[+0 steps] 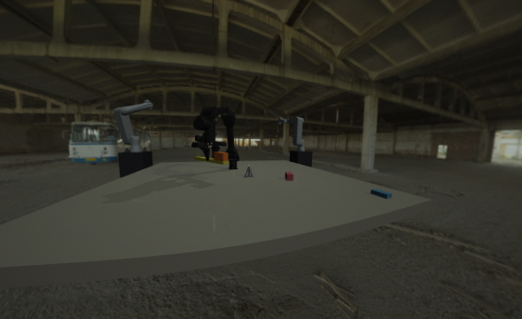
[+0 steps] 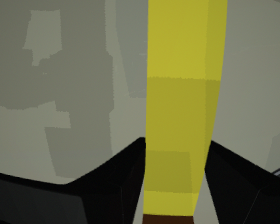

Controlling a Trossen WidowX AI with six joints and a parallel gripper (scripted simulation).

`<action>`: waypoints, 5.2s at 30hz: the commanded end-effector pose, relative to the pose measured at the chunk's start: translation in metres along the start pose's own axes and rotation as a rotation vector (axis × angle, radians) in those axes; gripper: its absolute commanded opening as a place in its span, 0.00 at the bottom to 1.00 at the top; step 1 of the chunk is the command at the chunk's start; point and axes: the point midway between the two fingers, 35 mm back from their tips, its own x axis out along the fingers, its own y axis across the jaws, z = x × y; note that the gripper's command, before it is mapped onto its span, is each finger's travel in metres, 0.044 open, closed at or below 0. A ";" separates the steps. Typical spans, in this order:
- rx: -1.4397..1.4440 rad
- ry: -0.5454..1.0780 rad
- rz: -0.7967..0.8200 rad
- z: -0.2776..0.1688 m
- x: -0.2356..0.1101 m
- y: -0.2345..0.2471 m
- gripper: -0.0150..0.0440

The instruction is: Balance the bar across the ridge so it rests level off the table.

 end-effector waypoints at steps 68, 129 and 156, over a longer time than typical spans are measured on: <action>-0.550 0.022 0.006 -0.101 -0.005 -0.162 0.25; -0.555 0.022 0.006 -0.102 0.024 -0.160 0.25; -0.555 0.022 0.006 -0.102 0.027 -0.161 0.25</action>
